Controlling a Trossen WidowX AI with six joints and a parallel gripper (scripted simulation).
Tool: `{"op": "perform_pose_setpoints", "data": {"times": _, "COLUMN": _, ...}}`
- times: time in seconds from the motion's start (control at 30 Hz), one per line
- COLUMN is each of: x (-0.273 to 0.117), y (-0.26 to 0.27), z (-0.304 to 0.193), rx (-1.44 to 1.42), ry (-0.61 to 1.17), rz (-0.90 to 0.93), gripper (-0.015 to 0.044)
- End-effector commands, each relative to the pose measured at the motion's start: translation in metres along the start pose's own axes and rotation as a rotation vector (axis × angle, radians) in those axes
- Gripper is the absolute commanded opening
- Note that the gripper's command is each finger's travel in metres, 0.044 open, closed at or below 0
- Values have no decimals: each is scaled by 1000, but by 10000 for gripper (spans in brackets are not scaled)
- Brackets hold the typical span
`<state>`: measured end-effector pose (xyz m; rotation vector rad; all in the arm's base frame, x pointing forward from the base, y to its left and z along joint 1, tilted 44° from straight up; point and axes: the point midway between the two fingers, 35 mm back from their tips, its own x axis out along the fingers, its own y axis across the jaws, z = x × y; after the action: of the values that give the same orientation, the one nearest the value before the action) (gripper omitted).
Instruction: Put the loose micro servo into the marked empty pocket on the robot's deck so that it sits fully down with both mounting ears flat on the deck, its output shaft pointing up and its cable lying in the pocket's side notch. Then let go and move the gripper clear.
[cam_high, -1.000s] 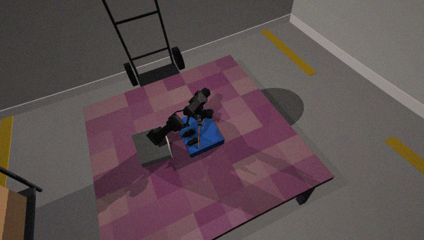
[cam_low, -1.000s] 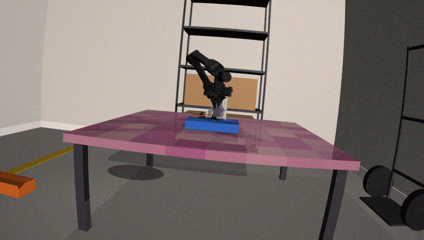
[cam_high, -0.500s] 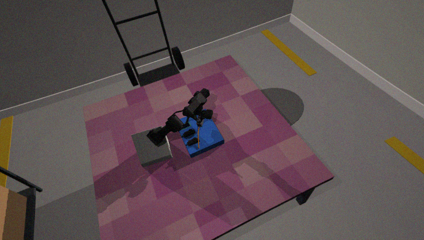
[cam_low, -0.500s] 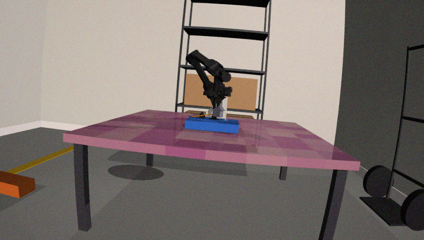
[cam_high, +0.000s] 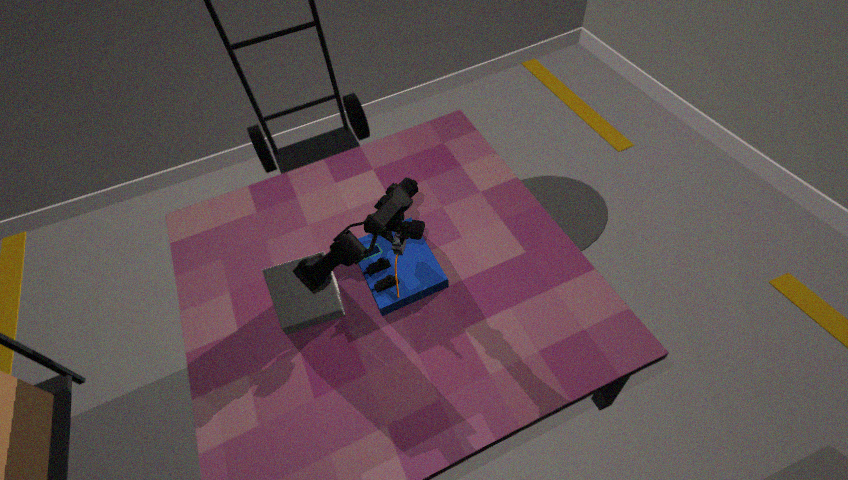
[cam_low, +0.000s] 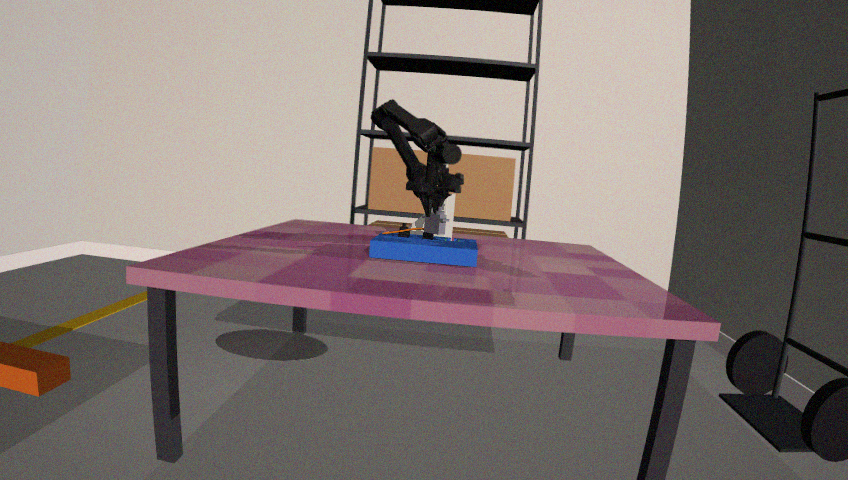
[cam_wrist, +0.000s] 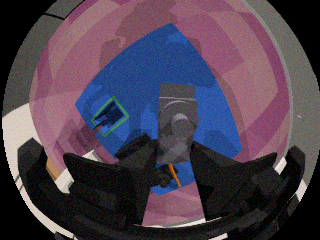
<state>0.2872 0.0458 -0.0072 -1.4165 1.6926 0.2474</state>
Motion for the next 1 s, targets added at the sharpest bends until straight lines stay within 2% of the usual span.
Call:
{"op": "perform_pose_setpoints", "data": {"times": 0.0, "x": -3, "y": 1, "z": -1, "rx": 9, "ry": -11, "rz": -3, "gripper": 0}}
{"op": "perform_pose_setpoints", "data": {"times": 0.97, "x": -3, "y": 6, "z": -11, "rx": 8, "ry": -10, "rz": -2, "gripper": 0}}
